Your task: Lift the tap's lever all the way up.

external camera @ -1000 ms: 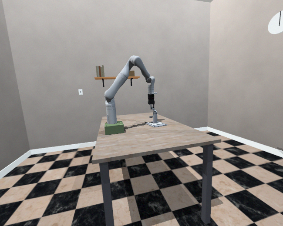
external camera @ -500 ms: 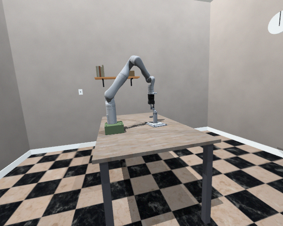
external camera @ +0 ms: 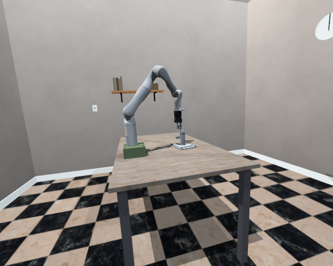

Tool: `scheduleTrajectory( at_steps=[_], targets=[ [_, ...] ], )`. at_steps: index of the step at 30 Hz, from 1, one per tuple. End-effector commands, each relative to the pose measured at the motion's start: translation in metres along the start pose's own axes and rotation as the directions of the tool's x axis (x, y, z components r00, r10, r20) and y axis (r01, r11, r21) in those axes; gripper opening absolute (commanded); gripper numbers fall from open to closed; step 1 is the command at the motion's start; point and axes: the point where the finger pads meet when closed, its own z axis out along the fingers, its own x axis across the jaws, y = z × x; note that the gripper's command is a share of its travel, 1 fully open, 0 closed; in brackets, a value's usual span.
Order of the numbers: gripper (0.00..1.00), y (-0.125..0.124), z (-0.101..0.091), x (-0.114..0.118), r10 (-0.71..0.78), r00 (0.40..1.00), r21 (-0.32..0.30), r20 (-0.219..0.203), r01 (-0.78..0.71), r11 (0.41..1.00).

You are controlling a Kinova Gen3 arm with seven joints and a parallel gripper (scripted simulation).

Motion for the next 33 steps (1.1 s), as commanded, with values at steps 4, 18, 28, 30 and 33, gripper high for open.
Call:
scheduleTrajectory(
  at_steps=[4, 18, 28, 30, 33],
  targets=[
    [0.0, -0.0001, -0.0012, -0.0005, 0.0, 1.0, 0.0, 0.002, 0.0, 1.0],
    [1.0, -0.0001, -0.0012, -0.0005, 0.0, 1.0, 0.0, 0.002, 0.0, 1.0],
    [1.0, -0.0001, -0.0012, -0.0005, 0.0, 1.0, 0.0, 0.002, 0.0, 1.0],
    [1.0, -0.0001, -0.0012, -0.0005, 0.0, 1.0, 0.0, 0.002, 0.0, 1.0],
    [1.0, -0.0001, -0.0012, -0.0005, 0.0, 1.0, 0.0, 0.002, 0.0, 1.0]
  ],
)
